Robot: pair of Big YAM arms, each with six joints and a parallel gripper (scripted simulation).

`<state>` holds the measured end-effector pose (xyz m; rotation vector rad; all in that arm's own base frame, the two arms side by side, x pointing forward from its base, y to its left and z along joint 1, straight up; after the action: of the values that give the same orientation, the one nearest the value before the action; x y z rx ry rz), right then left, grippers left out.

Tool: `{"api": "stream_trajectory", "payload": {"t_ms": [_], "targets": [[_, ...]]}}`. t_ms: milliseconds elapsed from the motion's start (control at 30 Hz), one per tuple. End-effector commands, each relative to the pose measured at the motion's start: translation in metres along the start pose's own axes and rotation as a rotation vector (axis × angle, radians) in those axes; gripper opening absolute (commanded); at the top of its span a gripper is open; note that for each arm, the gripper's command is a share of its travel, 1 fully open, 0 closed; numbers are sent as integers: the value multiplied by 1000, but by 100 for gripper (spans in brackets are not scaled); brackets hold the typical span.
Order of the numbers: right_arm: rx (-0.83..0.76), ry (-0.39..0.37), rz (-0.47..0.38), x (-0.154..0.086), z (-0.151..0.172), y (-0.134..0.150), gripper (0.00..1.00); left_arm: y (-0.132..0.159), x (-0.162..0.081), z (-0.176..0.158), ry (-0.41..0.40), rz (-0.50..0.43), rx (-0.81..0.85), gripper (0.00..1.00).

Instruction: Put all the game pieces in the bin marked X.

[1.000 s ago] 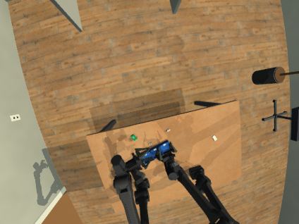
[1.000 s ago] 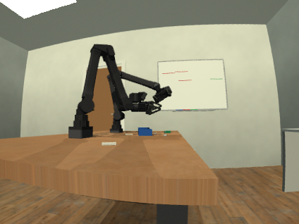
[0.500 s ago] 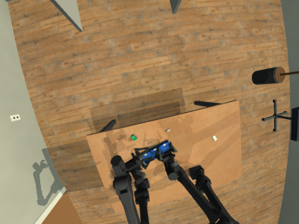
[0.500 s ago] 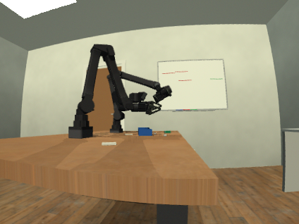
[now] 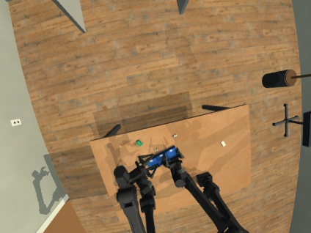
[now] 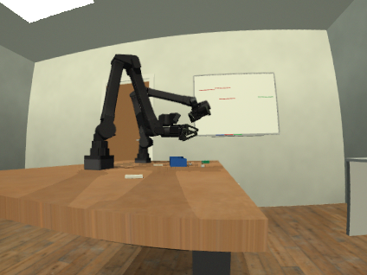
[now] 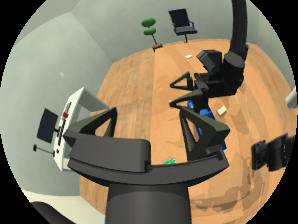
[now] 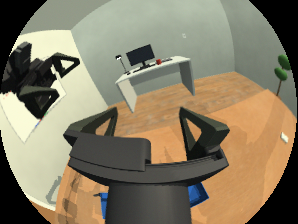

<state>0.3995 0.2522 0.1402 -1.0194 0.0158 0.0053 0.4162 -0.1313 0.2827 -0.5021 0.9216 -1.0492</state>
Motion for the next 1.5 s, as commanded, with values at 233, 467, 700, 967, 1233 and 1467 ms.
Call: {"api": "stream_trajectory", "payload": {"t_ms": [233, 467, 700, 967, 1233, 1467], "targets": [[6, -3, -5, 1, 2, -2, 100, -34, -25, 36, -34, 90, -65, 100], [6, -3, -5, 1, 2, -2, 100, -44, -36, 44, -46, 145, -124, 100], [6, -3, -5, 1, 2, -2, 100, -60, -53, 53, -76, 229, -215, 100], [6, -3, -5, 1, 2, -2, 100, -76, -71, 61, -115, 305, -301, 100], [6, -3, -5, 1, 2, -2, 100, -101, -97, 68, -188, 406, -423, 100], [6, -3, -5, 1, 2, -2, 100, -125, -123, 71, -271, 488, -531, 100]]}}
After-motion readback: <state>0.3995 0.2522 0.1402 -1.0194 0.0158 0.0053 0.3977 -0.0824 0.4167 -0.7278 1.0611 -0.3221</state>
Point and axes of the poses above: on each arm, the point where the finger pads meet when closed, its own x axis out along the fingers, its own z axis across the jaws, y = z × x, the point moved 2 cm from there along -x, back along the fingers, and after that the axes turned 12 degrees about x, right-handed, at the moved point
